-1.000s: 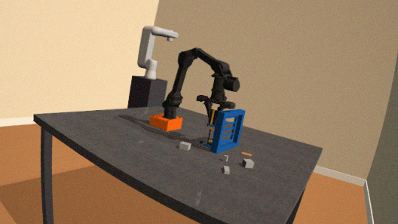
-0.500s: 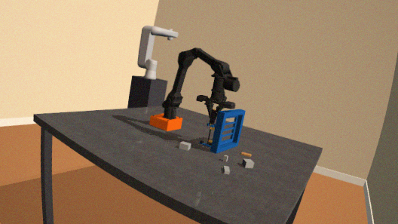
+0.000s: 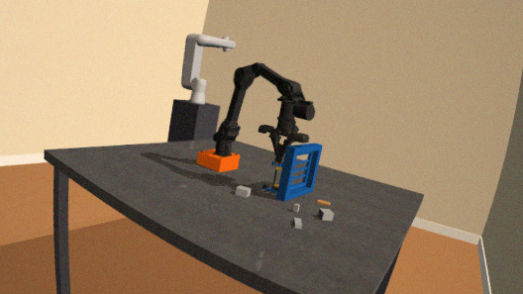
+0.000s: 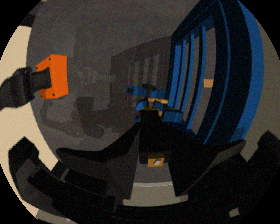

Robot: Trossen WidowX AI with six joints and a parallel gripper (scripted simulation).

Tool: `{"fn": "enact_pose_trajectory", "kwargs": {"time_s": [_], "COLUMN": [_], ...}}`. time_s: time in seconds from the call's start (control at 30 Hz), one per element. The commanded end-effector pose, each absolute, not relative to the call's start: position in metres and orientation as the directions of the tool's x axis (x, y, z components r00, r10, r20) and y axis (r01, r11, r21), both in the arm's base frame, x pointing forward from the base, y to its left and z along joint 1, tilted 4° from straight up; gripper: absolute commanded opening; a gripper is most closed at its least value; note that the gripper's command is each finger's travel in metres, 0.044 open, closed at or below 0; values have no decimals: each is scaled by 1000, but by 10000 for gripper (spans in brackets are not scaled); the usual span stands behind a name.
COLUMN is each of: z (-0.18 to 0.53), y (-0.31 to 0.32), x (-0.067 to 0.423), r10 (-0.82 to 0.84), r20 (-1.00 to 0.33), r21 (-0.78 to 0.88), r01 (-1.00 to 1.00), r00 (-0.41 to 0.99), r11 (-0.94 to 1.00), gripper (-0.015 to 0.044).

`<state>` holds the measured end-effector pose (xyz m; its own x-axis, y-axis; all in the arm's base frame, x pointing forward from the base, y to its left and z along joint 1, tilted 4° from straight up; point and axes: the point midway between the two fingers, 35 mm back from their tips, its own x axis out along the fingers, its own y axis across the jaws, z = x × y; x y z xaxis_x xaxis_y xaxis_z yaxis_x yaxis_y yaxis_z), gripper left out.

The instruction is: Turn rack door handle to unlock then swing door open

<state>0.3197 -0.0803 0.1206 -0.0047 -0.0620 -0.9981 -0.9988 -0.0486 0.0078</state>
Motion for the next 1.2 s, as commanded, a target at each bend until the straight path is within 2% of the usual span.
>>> {"fn": "enact_pose_trajectory", "kwargs": {"time_s": [0.0, 0.63, 1.17], "z": [121, 120, 118], "y": [-77, -65, -41], "x": [315, 291, 263], "r10": [-59, -58, -56], "r20": [-998, -998, -998], "r21": [6, -14, -26], "r01": [-999, -916, -779], "r00": [-8, -10, -12], "r11": [35, 401, 627], "gripper": [9, 9, 9]}}
